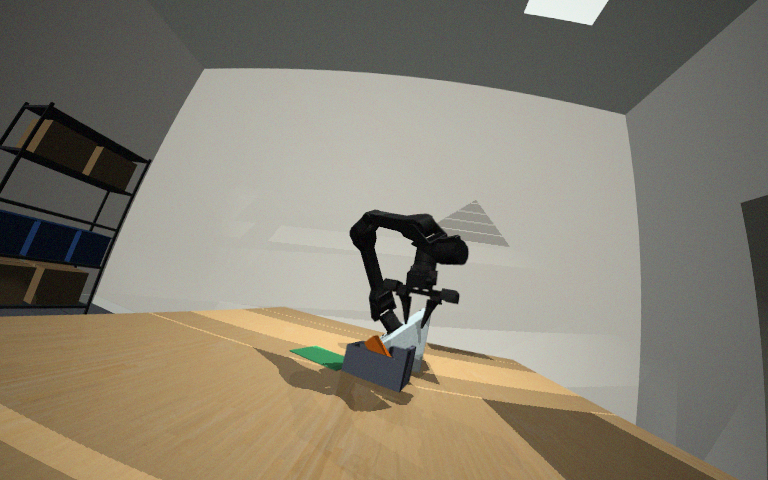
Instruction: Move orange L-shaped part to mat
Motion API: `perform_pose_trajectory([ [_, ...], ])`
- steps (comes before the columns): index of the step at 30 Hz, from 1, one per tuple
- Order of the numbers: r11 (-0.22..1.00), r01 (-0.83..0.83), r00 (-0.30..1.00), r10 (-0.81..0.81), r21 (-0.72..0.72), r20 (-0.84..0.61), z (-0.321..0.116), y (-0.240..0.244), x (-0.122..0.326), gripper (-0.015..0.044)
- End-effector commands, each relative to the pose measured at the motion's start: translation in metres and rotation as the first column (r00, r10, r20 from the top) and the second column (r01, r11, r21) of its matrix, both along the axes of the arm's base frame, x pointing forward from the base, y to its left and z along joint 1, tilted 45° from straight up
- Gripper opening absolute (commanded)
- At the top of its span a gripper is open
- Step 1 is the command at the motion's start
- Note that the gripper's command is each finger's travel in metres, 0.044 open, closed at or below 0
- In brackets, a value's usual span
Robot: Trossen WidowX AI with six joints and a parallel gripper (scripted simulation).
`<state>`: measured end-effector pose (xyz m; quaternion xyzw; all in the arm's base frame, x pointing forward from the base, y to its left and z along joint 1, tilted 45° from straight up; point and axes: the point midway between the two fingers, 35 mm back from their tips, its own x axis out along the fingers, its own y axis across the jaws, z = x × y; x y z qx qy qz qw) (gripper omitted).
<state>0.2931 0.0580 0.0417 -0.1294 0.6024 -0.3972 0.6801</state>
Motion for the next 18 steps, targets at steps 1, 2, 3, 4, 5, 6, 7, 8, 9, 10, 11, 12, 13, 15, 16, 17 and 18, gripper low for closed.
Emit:
perform_pose_trajectory([
  [1, 1.000, -0.005, 1.000, 0.005, 0.000, -0.001, 0.0000, 0.0004, 0.0000, 0.0180],
  [2, 1.000, -0.005, 1.000, 0.005, 0.000, -0.001, 0.0000, 0.0004, 0.0000, 0.0180],
  [3, 1.000, -0.005, 1.000, 0.005, 0.000, -0.001, 0.0000, 0.0004, 0.0000, 0.0180],
  [4, 1.000, -0.005, 1.000, 0.005, 0.000, -0.001, 0.0000, 0.0004, 0.0000, 0.0180],
  [5, 1.000, -0.005, 1.000, 0.005, 0.000, -0.001, 0.0000, 0.0004, 0.0000, 0.0180],
  [6, 1.000, -0.005, 1.000, 0.005, 0.000, -0.001, 0.0000, 0.0004, 0.0000, 0.0180],
  [7, 1.000, -0.005, 1.000, 0.005, 0.000, -0.001, 0.0000, 0.0004, 0.0000, 0.0180],
  [8, 1.000, -0.005, 1.000, 0.005, 0.000, -0.001, 0.0000, 0.0004, 0.0000, 0.0180],
  [9, 1.000, -0.005, 1.000, 0.005, 0.000, -0.001, 0.0000, 0.0004, 0.0000, 0.0180],
  [10, 1.000, -0.005, 1.000, 0.005, 0.000, -0.001, 0.0000, 0.0004, 0.0000, 0.0180],
  [11, 1.000, -0.005, 1.000, 0.005, 0.000, -0.001, 0.0000, 0.0004, 0.0000, 0.0180],
  [12, 1.000, -0.005, 1.000, 0.005, 0.000, -0.001, 0.0000, 0.0004, 0.0000, 0.0180],
  [13, 1.000, -0.005, 1.000, 0.005, 0.000, -0.001, 0.0000, 0.0004, 0.0000, 0.0180],
  [15, 1.000, -0.005, 1.000, 0.005, 0.000, -0.001, 0.0000, 0.0004, 0.0000, 0.0180],
  [16, 1.000, -0.005, 1.000, 0.005, 0.000, -0.001, 0.0000, 0.0004, 0.0000, 0.0180],
  [17, 1.000, -0.016, 1.000, 0.016, 0.001, -0.012, 0.0006, -0.0001, -0.0001, 0.0206],
  [18, 0.999, -0.037, 0.999, 0.037, 0.002, -0.032, 0.0017, -0.0011, -0.0003, 0.0233],
])
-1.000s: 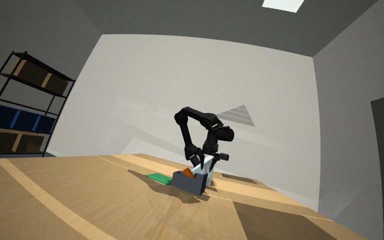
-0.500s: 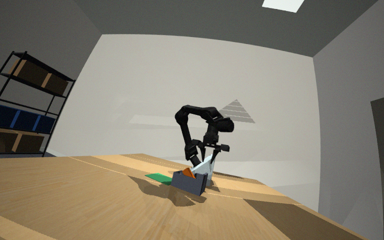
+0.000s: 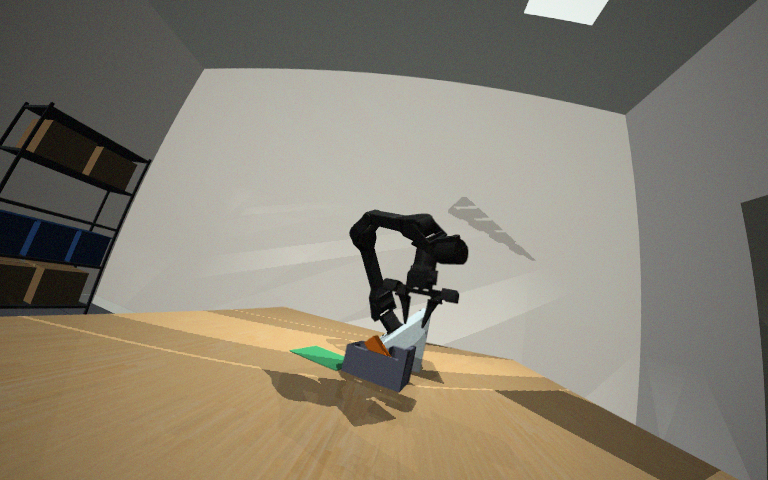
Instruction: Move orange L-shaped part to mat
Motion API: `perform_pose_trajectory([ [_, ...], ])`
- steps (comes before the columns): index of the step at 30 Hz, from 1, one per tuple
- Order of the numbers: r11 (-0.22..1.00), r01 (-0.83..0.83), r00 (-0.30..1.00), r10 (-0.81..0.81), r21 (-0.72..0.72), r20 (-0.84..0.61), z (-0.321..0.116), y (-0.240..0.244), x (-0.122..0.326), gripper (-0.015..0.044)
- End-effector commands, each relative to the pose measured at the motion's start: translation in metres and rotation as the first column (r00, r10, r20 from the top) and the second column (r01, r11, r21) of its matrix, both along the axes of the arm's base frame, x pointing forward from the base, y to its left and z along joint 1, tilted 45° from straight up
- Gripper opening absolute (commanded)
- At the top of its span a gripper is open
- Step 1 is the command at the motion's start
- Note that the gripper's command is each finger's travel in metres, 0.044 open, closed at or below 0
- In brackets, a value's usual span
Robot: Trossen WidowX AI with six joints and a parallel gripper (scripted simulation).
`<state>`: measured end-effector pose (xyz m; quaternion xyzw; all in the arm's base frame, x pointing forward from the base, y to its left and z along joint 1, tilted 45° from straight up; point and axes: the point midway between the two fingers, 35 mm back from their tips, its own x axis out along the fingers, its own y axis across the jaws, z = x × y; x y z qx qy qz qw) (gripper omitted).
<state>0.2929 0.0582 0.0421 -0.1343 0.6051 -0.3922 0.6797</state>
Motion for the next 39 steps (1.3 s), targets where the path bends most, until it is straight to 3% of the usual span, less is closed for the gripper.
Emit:
perform_pose_trajectory([
  [1, 0.998, -0.056, 0.997, 0.056, 0.004, -0.053, 0.003, -0.003, 0.000, 0.0259],
  [4, 0.980, -0.198, 0.960, 0.200, 0.030, -0.195, 0.011, -0.010, -0.002, 0.0280],
  [8, 0.903, -0.413, 0.807, 0.424, 0.120, -0.412, 0.023, -0.021, -0.006, 0.0280],
  [14, 0.697, -0.630, 0.397, 0.668, 0.342, -0.629, 0.042, -0.039, -0.014, 0.0280],
  [19, 0.513, -0.674, 0.030, 0.739, 0.532, -0.673, 0.054, -0.051, -0.020, 0.0280],
  [39, 0.506, -0.674, 0.016, 0.739, 0.539, -0.674, 0.033, -0.073, -0.023, 0.0280],
])
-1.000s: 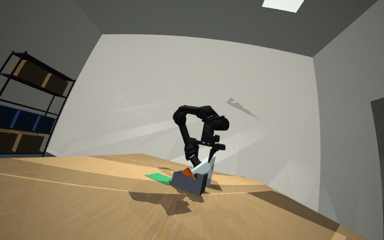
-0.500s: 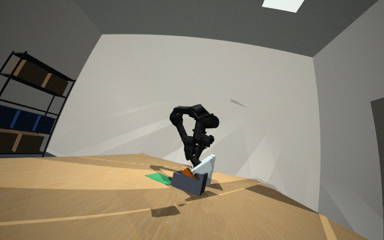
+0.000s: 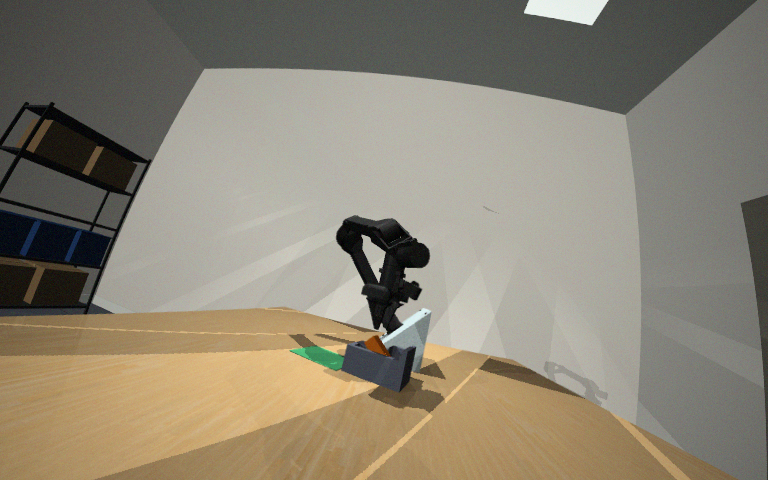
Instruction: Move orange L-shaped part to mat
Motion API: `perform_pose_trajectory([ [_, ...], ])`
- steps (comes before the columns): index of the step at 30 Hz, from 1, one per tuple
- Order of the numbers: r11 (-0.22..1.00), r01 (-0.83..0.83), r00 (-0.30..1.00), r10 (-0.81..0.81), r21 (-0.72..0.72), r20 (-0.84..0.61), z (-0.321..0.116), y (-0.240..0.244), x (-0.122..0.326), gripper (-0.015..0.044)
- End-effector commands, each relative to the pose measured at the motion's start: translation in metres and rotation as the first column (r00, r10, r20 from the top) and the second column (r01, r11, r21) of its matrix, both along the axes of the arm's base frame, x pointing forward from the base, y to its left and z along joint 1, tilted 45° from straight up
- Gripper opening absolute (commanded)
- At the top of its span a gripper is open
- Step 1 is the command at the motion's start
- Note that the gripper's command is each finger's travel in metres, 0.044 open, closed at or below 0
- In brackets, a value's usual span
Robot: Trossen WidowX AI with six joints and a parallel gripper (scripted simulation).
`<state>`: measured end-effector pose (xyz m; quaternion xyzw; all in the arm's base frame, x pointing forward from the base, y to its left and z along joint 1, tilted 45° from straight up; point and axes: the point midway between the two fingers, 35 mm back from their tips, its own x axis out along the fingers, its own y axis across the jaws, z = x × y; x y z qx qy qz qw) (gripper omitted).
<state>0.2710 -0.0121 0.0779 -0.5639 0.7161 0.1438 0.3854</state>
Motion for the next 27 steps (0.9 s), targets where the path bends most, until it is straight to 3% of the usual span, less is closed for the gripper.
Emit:
perform_pose_trajectory([
  [1, 1.000, -0.009, 1.000, 0.009, -0.005, -0.002, -0.004, -0.003, -0.001, 0.0280],
  [27, 1.000, -0.009, 1.000, 0.009, -0.006, -0.001, -0.032, -0.032, -0.003, 0.0280],
])
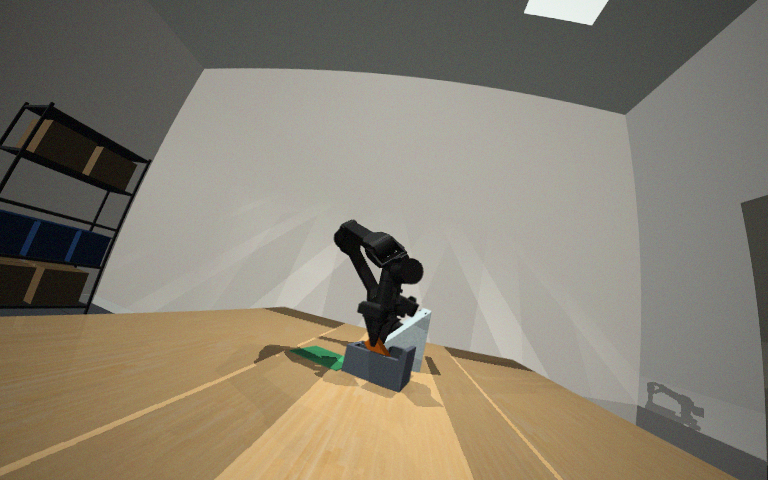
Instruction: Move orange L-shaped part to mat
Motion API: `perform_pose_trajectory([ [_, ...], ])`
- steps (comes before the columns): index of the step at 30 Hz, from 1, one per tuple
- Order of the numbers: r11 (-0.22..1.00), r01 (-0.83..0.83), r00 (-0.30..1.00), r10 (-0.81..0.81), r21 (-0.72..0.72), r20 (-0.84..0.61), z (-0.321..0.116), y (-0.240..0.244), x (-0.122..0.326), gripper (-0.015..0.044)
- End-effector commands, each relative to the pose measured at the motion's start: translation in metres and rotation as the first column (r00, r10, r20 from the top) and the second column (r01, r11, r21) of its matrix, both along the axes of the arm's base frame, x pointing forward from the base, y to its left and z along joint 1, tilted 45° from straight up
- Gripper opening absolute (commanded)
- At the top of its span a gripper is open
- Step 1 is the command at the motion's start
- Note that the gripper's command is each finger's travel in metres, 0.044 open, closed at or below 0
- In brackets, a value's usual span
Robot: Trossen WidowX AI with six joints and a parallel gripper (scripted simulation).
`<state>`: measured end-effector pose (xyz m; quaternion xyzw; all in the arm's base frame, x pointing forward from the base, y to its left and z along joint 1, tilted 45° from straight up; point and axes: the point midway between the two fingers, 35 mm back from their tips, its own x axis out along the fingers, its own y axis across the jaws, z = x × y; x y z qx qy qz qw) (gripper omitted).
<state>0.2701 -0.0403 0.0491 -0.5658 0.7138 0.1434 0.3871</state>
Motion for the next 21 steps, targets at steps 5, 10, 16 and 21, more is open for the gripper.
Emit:
perform_pose_trajectory([
  [5, 1.000, -0.005, 1.000, 0.004, -0.008, -0.006, -0.0079, -0.0087, -0.0027, 0.0280],
  [10, 1.000, 0.001, 1.000, -0.001, -0.001, -0.001, -0.0060, -0.0066, -0.0013, 0.0175],
  [16, 1.000, 0.001, 1.000, -0.001, -0.001, -0.001, -0.0060, -0.0066, -0.0013, 0.0115],
  [21, 1.000, 0.001, 1.000, -0.001, -0.001, -0.001, -0.0060, -0.0066, -0.0013, 0.0082],
])
